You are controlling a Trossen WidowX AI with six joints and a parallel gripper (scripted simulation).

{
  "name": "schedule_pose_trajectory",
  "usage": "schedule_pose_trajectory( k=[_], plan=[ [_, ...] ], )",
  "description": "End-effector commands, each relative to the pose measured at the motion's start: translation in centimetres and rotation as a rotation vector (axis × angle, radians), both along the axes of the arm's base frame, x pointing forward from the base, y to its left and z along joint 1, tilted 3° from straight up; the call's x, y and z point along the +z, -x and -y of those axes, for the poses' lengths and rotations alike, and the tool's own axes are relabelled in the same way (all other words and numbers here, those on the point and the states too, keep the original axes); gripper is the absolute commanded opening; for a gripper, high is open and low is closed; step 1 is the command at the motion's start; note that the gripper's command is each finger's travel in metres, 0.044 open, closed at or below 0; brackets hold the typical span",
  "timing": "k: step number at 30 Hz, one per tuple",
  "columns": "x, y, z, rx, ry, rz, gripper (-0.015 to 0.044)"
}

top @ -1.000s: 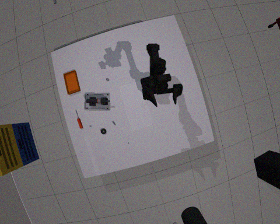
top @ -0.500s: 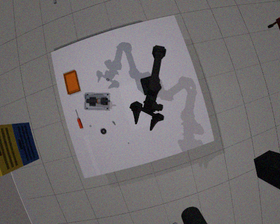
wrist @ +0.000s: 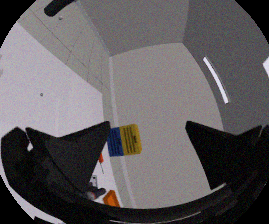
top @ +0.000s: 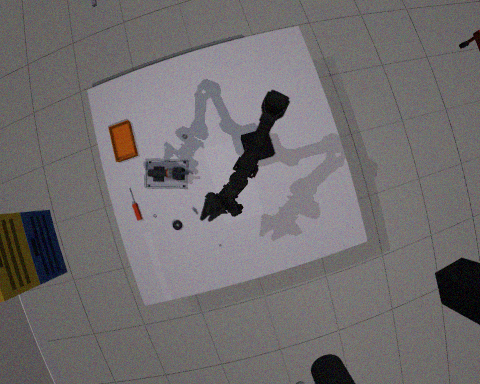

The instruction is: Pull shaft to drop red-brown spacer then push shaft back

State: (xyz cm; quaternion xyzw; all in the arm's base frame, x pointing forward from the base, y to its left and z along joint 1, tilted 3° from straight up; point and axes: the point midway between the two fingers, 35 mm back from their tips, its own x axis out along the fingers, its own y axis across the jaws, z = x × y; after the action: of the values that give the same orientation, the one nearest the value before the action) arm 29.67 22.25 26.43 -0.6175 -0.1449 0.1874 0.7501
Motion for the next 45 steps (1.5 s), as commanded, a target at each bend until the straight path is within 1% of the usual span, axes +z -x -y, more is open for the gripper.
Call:
schedule_pose_trajectory(
  k=[1, 6, 10, 15, 20, 22, 45],
  plan=[
    [-6.0, -3.2, 3.6, -0.151, 0.374, 0.019, 0.0440],
    [-11.4, -5.1, 7.4, -0.239, 0.736, -0.005, 0.0440],
    [-15.5, -5.7, 10.9, -0.273, 1.030, -0.052, 0.0440],
    [-20.3, -5.4, 15.5, -0.260, 1.393, -0.146, 0.0440],
    [-24.4, -4.0, 20.1, -0.181, 1.727, -0.267, 0.0440],
    [-24.8, -3.7, 20.6, -0.169, 1.760, -0.281, 0.0440],
    [-24.8, -3.6, 20.7, -0.169, 1.761, -0.281, 0.0440]
  ],
)
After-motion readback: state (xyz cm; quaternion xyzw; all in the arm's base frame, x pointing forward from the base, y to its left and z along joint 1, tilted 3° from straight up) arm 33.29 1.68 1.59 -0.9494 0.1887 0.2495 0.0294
